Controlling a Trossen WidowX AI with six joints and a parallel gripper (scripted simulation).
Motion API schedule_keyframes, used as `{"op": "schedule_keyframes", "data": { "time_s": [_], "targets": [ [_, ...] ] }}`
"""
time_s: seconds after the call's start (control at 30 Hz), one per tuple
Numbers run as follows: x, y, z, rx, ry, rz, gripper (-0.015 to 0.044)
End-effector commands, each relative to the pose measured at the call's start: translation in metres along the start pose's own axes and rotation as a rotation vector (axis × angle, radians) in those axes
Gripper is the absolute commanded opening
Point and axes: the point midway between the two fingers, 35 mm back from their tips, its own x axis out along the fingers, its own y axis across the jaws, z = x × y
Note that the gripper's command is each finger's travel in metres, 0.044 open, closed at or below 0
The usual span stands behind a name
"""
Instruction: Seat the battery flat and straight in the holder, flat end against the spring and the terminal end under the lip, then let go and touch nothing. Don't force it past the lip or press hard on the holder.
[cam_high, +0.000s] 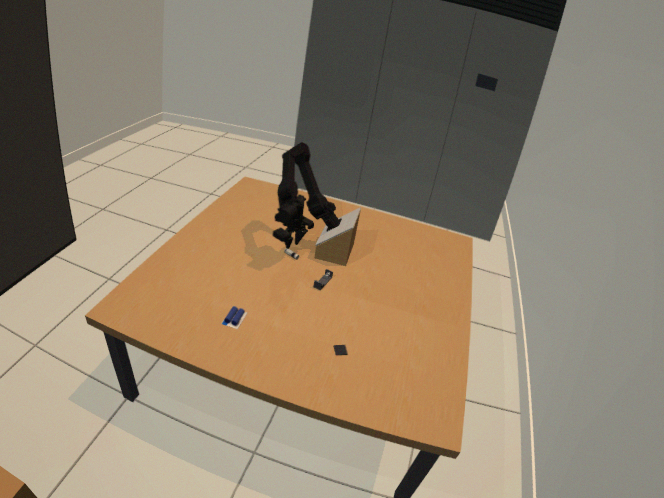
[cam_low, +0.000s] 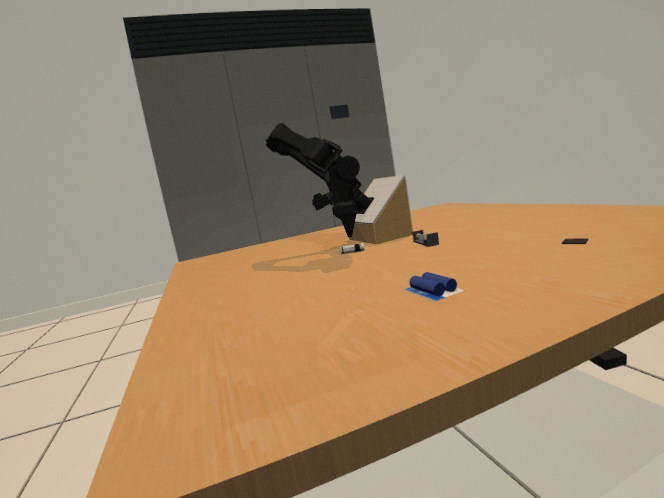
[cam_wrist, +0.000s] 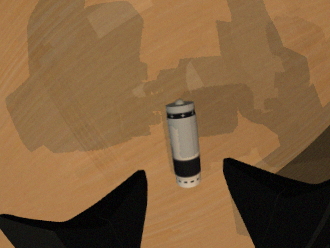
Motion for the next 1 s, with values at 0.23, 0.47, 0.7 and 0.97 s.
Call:
{"op": "schedule_keyframes", "data": {
  "time_s": [0.23, 0.47, 0.7, 0.97],
  "targets": [
    [0.018, -0.002, -0.002, -0.011, 0.001, -0.010, 0.0232],
    [0.029, -0.003, -0.002, -0.012, 0.000, -0.010, 0.0232],
    [0.040, -0.003, 0.000, -0.012, -0.002, -0.008, 0.0232],
    [0.046, -0.004, 0.001, -0.012, -0.005, -0.007, 0.0180]
  ]
}}
